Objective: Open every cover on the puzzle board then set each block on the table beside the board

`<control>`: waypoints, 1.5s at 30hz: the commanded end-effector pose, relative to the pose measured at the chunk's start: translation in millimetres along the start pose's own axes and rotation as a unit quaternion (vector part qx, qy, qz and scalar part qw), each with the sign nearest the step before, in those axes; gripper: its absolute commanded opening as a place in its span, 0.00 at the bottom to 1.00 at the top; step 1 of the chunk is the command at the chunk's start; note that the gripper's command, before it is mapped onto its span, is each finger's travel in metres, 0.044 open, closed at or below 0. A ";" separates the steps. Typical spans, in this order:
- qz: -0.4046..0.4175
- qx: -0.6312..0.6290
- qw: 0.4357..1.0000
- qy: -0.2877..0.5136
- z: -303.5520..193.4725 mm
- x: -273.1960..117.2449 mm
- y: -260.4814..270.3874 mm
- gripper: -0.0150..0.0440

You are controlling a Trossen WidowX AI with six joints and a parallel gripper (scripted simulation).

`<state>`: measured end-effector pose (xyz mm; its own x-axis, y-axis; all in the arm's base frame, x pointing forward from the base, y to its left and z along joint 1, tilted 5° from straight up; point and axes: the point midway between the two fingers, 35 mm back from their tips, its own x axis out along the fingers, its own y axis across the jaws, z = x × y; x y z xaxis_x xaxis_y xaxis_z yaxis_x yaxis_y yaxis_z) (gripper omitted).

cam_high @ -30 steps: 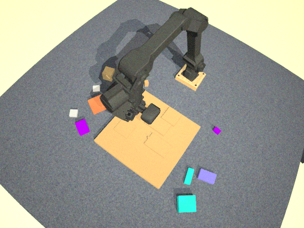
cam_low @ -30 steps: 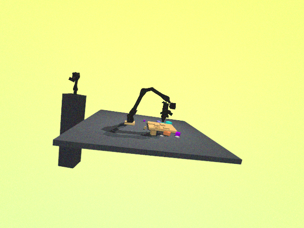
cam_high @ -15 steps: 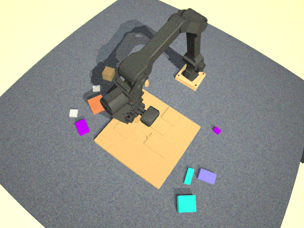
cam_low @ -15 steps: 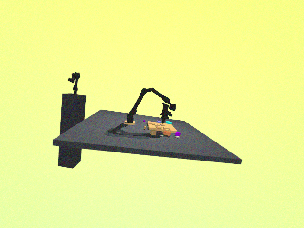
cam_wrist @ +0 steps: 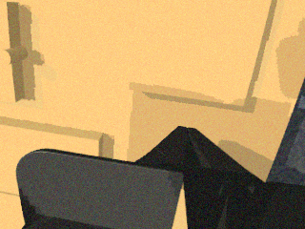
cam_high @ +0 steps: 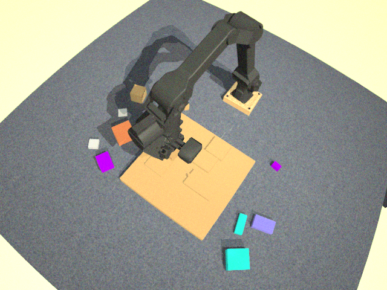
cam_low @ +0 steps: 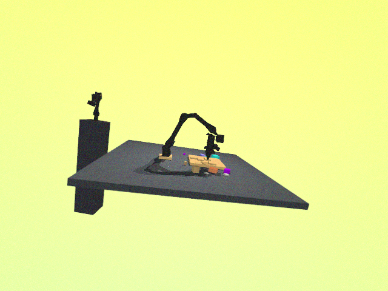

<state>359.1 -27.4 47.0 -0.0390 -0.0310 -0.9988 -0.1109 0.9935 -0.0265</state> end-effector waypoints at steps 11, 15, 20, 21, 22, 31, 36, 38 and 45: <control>0.002 0.001 1.000 0.003 -2.4 16.3 1.1 0.25; 0.002 0.001 1.000 0.003 -2.6 20.2 1.2 0.25; 0.002 0.001 1.000 0.003 -3.0 24.8 1.3 0.25; 0.002 0.001 1.000 0.003 -3.0 25.3 1.3 0.25; 0.002 0.001 1.000 0.003 -3.0 25.4 1.4 0.25; 0.002 0.001 1.000 0.003 1.4 24.9 1.1 0.25; 0.002 0.001 1.000 0.003 6.5 24.3 0.9 0.25; 0.002 0.001 1.000 0.003 8.5 24.1 0.8 0.25; 0.002 0.001 1.000 0.002 15.6 23.4 0.5 0.25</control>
<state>366.2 -26.6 20.2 -0.0564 -0.0300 -0.9980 -0.1132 0.9933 -0.0235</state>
